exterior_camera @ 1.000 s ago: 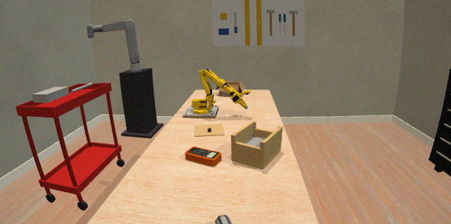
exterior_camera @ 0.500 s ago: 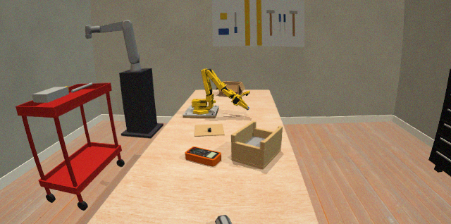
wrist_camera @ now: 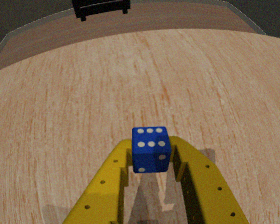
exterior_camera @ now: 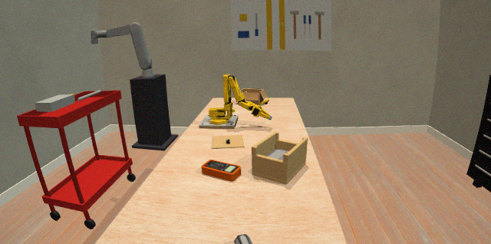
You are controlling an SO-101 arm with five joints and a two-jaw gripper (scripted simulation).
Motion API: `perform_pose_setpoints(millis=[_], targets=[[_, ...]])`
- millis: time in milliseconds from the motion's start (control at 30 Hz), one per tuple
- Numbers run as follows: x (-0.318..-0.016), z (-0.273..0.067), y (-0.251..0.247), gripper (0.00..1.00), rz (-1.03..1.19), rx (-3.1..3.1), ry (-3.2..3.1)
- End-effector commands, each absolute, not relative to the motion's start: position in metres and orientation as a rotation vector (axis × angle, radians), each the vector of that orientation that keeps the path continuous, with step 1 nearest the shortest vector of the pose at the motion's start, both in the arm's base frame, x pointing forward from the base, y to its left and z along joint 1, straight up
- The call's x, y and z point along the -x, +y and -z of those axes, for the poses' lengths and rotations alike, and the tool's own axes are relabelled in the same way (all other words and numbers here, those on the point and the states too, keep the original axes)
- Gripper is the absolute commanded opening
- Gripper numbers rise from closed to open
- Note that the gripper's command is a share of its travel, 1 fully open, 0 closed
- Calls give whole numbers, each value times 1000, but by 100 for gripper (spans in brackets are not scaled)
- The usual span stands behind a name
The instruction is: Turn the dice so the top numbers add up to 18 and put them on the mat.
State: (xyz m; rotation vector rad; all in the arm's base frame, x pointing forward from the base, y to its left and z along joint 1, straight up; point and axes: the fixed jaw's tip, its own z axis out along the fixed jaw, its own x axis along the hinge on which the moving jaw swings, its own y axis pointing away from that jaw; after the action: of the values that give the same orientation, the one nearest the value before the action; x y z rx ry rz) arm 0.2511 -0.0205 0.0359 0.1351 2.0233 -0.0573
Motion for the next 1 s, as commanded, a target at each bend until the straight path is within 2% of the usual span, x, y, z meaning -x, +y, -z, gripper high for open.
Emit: perform_pose_setpoints(millis=[0, 967], targets=[[-249, -35, -23, 0, 70, -134, 1992], [-247, -35, -27, 0, 94, -130, 1977]])
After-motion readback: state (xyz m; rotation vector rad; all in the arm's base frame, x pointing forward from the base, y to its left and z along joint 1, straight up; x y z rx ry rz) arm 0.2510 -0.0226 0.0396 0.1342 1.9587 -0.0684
